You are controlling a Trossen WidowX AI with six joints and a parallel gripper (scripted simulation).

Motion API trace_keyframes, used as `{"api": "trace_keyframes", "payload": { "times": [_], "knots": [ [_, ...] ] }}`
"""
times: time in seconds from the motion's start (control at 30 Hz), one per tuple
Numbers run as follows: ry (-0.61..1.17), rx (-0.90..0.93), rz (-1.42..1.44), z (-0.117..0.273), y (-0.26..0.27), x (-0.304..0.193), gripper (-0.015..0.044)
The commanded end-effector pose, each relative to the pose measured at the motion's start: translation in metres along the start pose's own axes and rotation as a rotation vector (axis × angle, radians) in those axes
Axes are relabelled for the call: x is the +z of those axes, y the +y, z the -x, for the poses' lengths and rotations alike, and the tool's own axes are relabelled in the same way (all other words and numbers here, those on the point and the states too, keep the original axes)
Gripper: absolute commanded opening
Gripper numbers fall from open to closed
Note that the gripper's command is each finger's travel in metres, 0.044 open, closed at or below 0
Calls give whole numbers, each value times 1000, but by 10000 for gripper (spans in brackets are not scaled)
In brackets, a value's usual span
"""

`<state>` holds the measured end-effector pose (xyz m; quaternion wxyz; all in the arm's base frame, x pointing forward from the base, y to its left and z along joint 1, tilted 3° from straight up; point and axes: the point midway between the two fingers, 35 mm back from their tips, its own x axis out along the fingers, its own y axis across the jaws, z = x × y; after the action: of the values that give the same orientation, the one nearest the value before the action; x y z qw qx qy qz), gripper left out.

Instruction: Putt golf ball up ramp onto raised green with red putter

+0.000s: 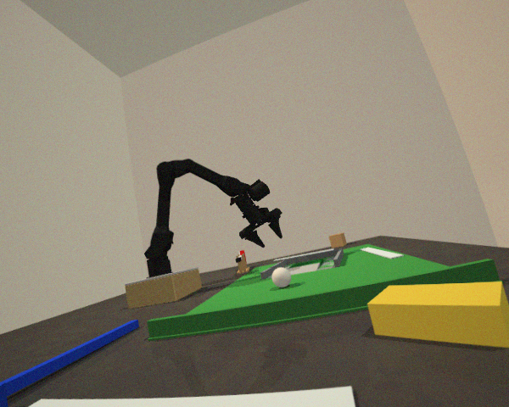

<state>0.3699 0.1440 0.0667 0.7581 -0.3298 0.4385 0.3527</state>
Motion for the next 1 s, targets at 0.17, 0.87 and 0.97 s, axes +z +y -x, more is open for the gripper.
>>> {"api": "trace_keyframes", "payload": {
  "times": [0.17,0.87,0.97],
  "knots": [
    [19,421,603,48,121,-45,440],
    [18,425,608,17,126,-53,440],
    [18,425,608,5,129,-58,440]
  ]
}}
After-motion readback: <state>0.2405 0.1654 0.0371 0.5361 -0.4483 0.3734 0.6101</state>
